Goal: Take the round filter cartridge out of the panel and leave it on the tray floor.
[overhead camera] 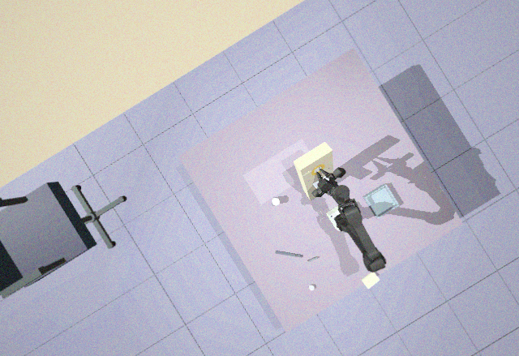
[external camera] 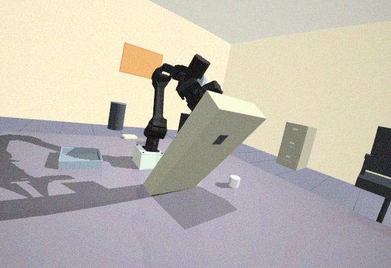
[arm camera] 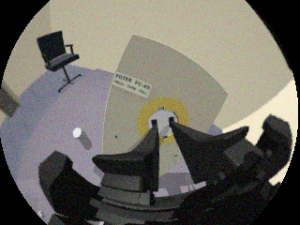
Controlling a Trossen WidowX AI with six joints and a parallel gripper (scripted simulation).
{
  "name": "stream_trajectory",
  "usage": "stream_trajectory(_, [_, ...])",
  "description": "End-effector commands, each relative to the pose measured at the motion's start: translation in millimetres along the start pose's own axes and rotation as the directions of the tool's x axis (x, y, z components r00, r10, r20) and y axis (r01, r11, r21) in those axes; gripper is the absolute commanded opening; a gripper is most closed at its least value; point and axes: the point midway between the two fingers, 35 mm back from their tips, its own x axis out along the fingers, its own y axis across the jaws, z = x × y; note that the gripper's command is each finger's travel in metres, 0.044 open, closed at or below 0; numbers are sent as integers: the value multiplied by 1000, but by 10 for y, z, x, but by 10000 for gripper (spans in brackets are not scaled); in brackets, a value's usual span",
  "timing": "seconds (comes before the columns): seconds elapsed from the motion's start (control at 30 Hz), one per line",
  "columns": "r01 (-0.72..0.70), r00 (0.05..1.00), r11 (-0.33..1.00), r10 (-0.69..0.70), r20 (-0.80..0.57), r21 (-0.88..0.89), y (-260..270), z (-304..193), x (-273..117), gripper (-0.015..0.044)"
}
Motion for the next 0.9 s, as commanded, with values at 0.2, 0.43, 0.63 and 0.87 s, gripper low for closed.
stream_trajectory(0.2, [-1,1000,1000,1,-6,5,6,-17,14,97])
stream_trajectory(0.43, [-1,1000,1000,1,-6,5,5,-15,14,97])
stream_trajectory(0.63, [-1,1000,1000,1,-6,5,3,-12,14,97])
stream_trajectory(0.87, [-1,1000,1000,1,-4,3,2,-7,33,97])
